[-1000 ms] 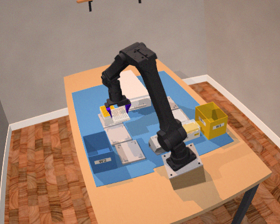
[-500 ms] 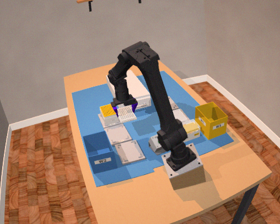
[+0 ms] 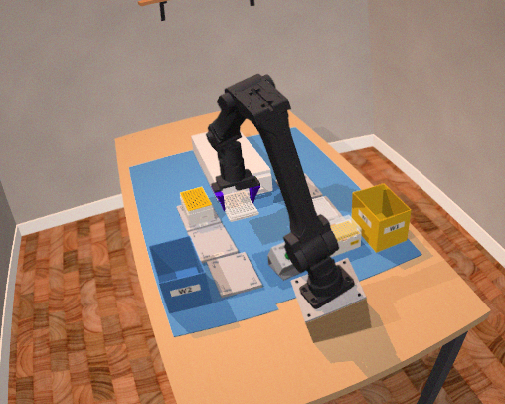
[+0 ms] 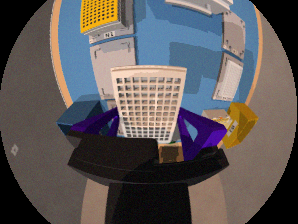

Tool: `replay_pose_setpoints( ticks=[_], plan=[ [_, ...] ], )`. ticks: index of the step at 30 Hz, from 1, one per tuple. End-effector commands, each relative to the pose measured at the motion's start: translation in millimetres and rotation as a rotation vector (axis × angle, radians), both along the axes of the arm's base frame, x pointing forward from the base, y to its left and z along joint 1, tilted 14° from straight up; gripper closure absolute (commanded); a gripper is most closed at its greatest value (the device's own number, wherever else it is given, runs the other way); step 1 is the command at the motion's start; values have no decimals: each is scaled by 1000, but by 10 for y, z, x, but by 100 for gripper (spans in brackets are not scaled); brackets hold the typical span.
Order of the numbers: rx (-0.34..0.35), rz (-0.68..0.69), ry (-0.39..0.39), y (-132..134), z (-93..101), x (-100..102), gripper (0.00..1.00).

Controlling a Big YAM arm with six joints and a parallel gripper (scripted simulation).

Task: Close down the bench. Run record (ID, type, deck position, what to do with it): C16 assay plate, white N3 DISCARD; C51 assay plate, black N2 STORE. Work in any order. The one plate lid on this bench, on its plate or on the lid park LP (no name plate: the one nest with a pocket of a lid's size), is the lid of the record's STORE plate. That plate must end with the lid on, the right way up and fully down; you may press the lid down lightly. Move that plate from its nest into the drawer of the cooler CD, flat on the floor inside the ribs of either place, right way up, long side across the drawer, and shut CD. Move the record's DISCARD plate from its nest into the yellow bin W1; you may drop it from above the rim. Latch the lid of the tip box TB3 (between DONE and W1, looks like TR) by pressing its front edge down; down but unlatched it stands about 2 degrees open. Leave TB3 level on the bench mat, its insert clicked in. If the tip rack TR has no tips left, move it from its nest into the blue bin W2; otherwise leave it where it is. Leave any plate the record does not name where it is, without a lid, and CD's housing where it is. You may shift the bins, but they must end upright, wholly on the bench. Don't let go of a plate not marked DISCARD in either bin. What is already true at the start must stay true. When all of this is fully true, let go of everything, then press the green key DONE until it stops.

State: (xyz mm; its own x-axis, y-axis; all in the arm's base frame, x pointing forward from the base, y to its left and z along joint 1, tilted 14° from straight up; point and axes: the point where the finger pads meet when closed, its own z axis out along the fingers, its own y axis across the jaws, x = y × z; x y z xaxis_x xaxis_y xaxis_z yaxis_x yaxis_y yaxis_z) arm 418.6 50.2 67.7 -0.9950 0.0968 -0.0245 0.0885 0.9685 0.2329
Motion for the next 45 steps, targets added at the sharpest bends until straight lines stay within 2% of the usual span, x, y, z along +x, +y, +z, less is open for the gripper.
replay_pose_setpoints(
  ticks=[1, 4, 5, 7, 8, 19, 21, 22, 24, 25, 31, 36, 38, 39, 42, 45],
  plan=[
    [2, 5, -63, -125, 166, 72, 100],
    [2, 5, -63, -149, 159, 62, 100],
    [1, 5, -106, -175, 316, 235, 100],
    [1, 5, -65, -221, 139, 34, 100],
    [1, 5, -58, -243, 130, 6, 100],
    [-1, 5, -58, -503, 54, -113, 100],
    [-1, 5, -58, -503, 54, -113, 100],
    [-7, 5, -103, -548, 201, 67, 100],
    [-4, 5, -62, -577, 34, -136, 100],
    [-3, 5, -56, -600, 26, -162, 100],
    [-7, 5, -71, -751, 22, -170, 100],
    [-6, 5, -57, -861, -49, -279, 100],
    [-6, 5, -57, -861, -49, -279, 100],
    [-16, 5, -103, -926, 101, -88, 100],
    [-7, 5, -55, -955, -76, -329, 100],
    [-7, 5, -51, -1027, -118, -361, 100]
  ],
)
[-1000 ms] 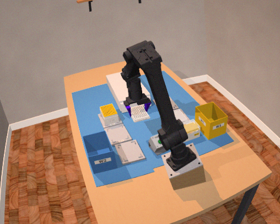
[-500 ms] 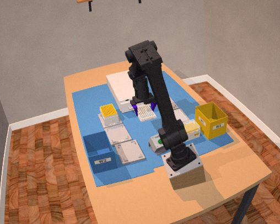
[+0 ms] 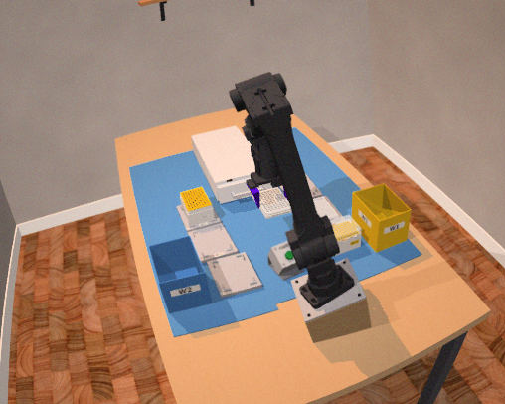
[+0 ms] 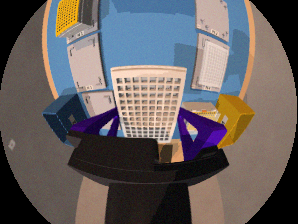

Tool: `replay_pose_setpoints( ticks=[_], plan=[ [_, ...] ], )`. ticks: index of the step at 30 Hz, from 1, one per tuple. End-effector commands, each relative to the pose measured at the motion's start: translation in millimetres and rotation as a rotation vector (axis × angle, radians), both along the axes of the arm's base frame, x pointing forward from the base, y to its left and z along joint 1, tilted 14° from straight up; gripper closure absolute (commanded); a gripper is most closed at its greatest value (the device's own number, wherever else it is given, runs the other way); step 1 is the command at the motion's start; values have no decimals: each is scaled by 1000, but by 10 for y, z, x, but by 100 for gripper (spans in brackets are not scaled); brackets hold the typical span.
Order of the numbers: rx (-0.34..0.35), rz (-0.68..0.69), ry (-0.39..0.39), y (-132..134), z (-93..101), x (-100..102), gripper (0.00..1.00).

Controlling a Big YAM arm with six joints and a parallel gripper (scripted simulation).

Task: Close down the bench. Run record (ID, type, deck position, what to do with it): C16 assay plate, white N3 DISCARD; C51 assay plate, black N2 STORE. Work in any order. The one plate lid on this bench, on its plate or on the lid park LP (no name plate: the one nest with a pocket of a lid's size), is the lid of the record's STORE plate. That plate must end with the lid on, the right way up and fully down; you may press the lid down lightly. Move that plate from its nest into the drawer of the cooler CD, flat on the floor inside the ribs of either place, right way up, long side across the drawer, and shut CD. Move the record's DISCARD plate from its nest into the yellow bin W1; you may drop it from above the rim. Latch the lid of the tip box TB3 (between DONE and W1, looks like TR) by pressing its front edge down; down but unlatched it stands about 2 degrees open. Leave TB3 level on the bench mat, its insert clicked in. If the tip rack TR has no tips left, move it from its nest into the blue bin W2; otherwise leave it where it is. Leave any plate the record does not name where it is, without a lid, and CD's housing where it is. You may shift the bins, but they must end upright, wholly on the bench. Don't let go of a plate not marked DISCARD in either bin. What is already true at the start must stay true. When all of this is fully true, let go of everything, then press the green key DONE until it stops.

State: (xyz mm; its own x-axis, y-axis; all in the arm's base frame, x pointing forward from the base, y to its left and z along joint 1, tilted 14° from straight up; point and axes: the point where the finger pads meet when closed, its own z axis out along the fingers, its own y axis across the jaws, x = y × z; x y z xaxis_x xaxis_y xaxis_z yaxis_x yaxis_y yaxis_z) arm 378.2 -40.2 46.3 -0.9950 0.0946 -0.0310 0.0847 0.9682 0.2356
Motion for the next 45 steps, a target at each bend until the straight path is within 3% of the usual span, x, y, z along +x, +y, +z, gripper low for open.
replay_pose_setpoints(
  ticks=[1, 10, 11, 17, 28, 32, 42, 45],
  plan=[
    [-10, 3, -46, -149, 90, 42, 100],
    [-6, 3, -28, -308, -8, -61, 100],
    [-21, 3, -75, -402, 138, 151, 100],
    [-5, 3, -21, -473, -86, -145, 100],
    [-15, 3, -41, -711, -67, -189, 100],
    [-7, 3, -19, -785, -179, -287, 100],
    [-11, 3, -26, -1042, -213, -362, 100],
    [-23, 3, -48, -1080, -132, -346, 100]
  ],
)
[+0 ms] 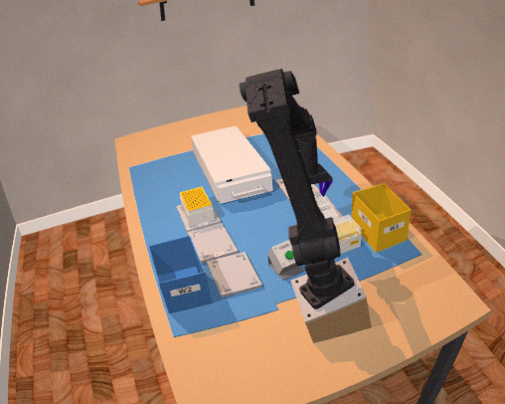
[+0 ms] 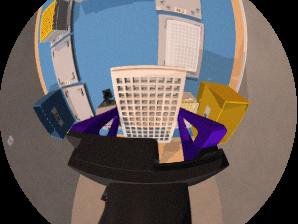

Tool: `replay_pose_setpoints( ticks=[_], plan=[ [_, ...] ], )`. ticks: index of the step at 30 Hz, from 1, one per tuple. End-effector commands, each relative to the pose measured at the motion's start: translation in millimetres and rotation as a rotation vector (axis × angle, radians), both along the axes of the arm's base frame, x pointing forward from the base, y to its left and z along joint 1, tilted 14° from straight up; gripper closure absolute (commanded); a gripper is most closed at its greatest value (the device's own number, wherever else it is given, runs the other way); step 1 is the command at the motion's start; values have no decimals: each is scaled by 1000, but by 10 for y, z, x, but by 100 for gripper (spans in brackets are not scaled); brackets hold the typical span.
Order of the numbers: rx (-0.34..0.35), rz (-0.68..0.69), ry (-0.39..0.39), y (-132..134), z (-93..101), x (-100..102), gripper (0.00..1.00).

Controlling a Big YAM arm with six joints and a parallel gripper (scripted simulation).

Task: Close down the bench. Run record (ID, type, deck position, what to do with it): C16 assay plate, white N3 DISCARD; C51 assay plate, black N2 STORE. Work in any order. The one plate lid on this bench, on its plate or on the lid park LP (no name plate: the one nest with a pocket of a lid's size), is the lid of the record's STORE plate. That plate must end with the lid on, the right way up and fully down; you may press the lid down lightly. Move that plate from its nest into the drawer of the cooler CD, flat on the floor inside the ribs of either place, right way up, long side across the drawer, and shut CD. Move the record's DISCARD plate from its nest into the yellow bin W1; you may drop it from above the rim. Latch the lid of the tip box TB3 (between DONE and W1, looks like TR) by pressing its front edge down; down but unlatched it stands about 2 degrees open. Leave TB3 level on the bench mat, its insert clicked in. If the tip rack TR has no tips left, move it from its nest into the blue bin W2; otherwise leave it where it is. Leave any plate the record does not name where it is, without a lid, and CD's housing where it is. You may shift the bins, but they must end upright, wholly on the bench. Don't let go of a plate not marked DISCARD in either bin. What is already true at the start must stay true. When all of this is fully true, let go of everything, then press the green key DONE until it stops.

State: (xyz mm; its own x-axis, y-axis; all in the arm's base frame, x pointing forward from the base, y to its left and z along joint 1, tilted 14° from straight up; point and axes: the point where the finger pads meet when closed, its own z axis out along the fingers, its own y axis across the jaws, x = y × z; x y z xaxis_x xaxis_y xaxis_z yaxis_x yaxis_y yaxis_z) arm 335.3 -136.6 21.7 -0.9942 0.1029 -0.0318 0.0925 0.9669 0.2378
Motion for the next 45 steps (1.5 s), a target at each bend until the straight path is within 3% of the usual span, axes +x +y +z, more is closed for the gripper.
replay_pose_setpoints(
  ticks=[1, 3, 17, 45],
  plan=[
    [-24, 11, -43, -141, 89, 72, 100],
    [-17, 11, -30, -191, 26, 48, 100],
    [-39, 11, -62, -569, 71, 43, 100],
    [-35, 11, -40, -1194, -131, -304, 100]
  ],
)
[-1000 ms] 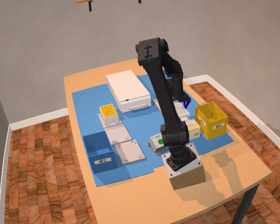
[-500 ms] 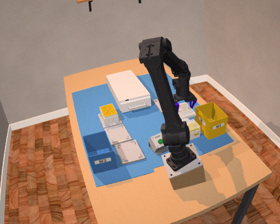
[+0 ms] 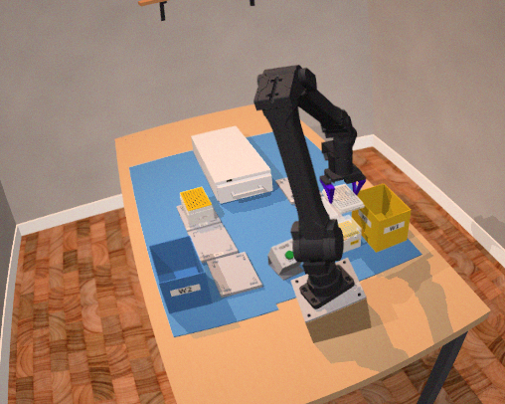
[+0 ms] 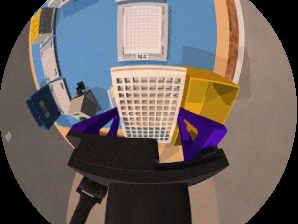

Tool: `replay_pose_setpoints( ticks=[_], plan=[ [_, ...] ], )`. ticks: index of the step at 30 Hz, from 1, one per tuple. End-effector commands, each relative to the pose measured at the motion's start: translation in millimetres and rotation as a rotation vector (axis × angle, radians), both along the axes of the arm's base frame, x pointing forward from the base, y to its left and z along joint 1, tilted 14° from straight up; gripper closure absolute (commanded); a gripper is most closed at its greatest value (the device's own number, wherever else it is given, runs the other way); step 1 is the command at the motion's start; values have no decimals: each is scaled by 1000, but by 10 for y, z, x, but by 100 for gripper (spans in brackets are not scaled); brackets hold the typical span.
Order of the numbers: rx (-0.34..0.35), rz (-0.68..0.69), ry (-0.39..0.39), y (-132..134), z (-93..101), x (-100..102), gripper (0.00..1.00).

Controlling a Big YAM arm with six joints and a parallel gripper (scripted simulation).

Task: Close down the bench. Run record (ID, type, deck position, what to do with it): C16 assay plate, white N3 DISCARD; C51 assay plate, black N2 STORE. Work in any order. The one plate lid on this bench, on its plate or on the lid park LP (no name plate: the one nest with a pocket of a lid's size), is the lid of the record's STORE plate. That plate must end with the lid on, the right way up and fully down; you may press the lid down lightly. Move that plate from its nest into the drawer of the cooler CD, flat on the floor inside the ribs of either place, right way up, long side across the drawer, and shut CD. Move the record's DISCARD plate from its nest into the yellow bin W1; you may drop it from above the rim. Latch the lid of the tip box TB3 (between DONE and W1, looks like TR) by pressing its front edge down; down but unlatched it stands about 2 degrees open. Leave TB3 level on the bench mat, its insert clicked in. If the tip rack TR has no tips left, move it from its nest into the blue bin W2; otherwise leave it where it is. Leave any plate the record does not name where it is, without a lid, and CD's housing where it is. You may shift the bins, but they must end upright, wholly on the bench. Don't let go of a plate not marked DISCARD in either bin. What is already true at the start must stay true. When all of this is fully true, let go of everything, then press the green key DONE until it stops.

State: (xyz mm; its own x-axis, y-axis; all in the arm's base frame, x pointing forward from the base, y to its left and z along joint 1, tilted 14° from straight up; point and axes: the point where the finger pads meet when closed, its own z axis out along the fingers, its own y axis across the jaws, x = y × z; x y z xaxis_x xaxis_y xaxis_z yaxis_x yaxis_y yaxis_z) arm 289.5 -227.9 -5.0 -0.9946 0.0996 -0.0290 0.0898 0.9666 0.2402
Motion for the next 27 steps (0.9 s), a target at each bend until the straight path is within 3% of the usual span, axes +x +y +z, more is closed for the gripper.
replay_pose_setpoints(
  ticks=[1, 6, 8, 20, 23, 27],
  plan=[
    [-37, 8, -42, -304, 129, 140, 100],
    [-52, 8, -56, -396, 179, 123, 100],
    [-39, 8, -41, -428, 96, 79, 100],
    [-39, 8, -38, -718, 19, -70, 100],
    [-55, 10, -52, -759, 87, -58, 100],
    [-41, 8, -38, -842, -14, -130, 100]
  ],
)
